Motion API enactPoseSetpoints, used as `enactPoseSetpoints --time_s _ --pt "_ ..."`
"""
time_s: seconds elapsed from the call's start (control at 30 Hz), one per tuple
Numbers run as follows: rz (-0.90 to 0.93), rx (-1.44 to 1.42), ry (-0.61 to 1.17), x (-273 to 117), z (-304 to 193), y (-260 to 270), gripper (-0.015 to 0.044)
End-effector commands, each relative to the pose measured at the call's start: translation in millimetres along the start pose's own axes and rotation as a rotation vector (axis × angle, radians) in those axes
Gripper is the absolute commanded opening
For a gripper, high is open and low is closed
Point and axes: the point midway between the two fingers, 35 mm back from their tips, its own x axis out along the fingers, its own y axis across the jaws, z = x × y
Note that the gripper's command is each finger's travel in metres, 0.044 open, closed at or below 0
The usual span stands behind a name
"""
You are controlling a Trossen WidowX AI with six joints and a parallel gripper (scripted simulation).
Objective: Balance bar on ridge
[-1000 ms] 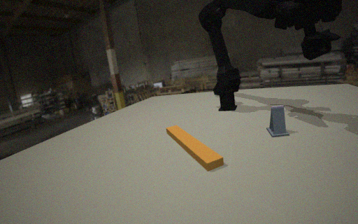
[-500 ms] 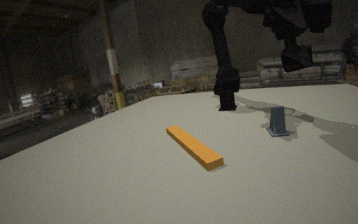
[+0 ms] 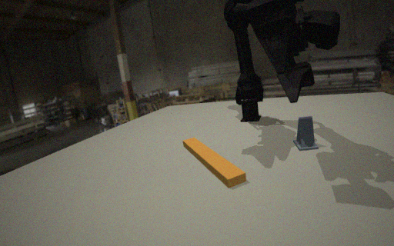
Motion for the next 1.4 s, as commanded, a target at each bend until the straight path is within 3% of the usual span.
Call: enactPoseSetpoints --time_s 0.0,0.67,1.37 --pt "0.063 0.022 0.043 8.5 -19.8 -1.5 0.0315" --pt "0.371 0.195 0.233 25.7 -118.2 11.9 0.0315" --pt "0.694 0.491 0.353 5.7 -203.6 37.3 0.0315"
